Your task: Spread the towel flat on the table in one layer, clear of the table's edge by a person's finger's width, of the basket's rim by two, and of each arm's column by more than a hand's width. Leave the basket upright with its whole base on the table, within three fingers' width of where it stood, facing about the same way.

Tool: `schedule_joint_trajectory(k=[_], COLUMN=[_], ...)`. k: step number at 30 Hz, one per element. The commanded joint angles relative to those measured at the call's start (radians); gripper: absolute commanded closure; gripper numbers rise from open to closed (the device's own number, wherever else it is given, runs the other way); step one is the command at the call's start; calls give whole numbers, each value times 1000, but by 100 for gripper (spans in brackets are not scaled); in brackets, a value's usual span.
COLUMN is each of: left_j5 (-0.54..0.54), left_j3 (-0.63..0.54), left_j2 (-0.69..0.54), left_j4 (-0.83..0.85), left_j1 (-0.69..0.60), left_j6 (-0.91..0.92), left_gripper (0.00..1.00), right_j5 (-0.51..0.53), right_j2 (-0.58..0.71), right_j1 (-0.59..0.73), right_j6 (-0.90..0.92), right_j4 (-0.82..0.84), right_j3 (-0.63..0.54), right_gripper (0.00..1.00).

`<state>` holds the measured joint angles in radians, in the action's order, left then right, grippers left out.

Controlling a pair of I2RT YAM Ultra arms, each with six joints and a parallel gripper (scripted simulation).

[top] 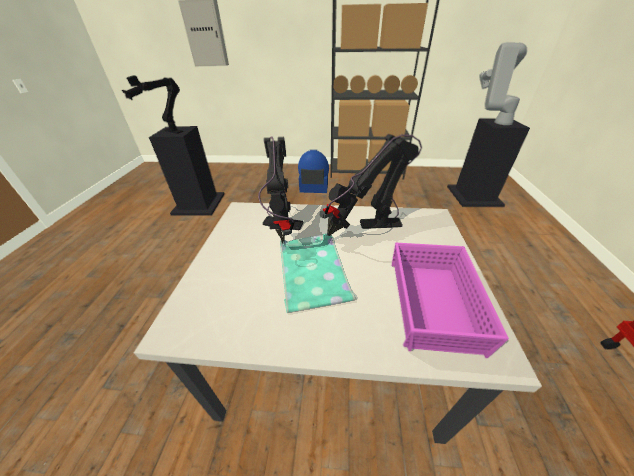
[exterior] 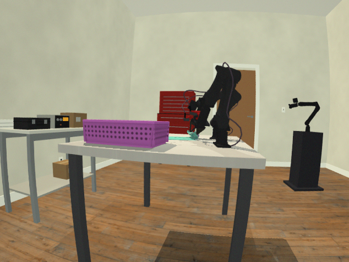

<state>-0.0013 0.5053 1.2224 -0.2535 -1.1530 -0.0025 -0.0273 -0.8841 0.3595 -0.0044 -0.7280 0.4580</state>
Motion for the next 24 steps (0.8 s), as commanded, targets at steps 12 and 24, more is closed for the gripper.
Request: schedule_joint_trajectory(k=[12, 24], left_j5=[-2, -2], left_j3=[-93, -113], left_j2=[58, 77], left_j4=[144, 158], left_j1=[-84, -103], left_j6=[-5, -4], left_gripper=[100, 100], right_j5=[34, 34], right_j2=[-84, -103], right_j1=[-33, -41], right_j6=[-5, -6], right_j4=[-77, -72], right_j3=[-37, -40], right_gripper=[100, 100])
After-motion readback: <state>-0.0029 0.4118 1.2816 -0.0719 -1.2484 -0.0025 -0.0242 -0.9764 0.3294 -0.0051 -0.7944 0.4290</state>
